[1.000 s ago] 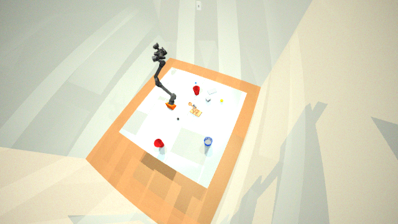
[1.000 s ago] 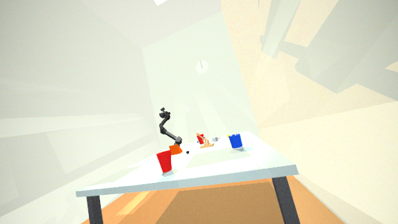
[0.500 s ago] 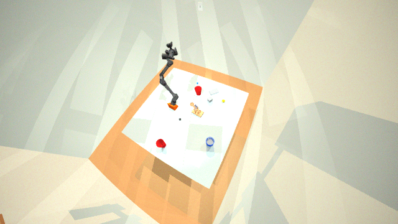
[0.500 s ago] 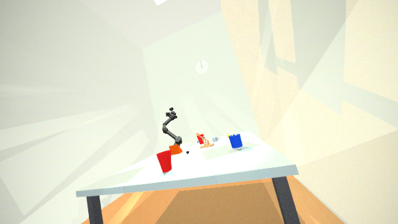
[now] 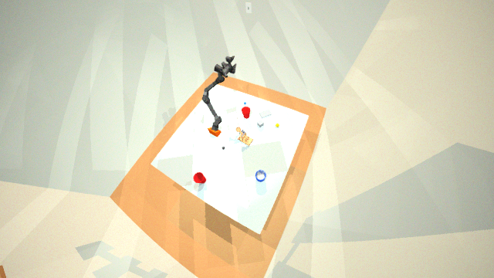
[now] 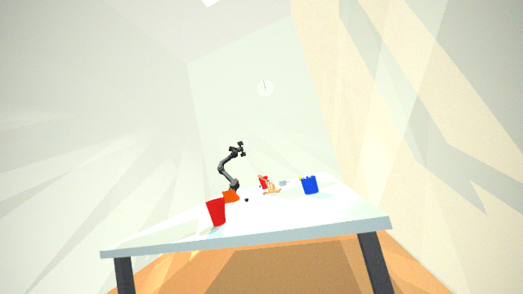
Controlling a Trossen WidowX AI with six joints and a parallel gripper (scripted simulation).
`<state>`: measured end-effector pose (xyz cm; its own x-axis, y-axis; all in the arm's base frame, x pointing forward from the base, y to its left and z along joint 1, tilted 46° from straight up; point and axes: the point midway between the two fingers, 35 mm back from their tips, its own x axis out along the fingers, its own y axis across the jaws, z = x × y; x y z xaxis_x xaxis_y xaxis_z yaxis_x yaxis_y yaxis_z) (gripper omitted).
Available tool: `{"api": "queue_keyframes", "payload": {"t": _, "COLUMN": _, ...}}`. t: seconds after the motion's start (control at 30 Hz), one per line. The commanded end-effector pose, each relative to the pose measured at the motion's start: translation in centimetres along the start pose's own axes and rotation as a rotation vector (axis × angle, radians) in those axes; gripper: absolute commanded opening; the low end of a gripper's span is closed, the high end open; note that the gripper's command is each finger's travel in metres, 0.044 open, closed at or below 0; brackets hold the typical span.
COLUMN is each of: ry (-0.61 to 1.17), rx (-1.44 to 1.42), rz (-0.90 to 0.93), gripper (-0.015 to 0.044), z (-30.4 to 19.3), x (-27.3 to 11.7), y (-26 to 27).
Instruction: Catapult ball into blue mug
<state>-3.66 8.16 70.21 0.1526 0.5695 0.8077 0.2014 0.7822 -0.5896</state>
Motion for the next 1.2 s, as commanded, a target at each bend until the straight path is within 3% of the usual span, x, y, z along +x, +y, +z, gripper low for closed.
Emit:
{"api": "queue_keyframes", "payload": {"t": 0.0, "ry": 0.109, "rx": 0.022, "rz": 0.016, "gripper": 0.044, "z": -4.6, "x": 0.4, "y": 1.2}}
{"api": "queue_keyframes", "payload": {"t": 0.5, "ry": 0.544, "rx": 0.154, "rz": 0.161, "gripper": 0.044, "z": -20.8, "x": -1.7, "y": 6.4}}
{"api": "queue_keyframes", "payload": {"t": 1.17, "ry": 1.068, "rx": 0.353, "rz": 0.225, "gripper": 0.044, "z": -36.4, "x": -12.7, "y": 10.4}}
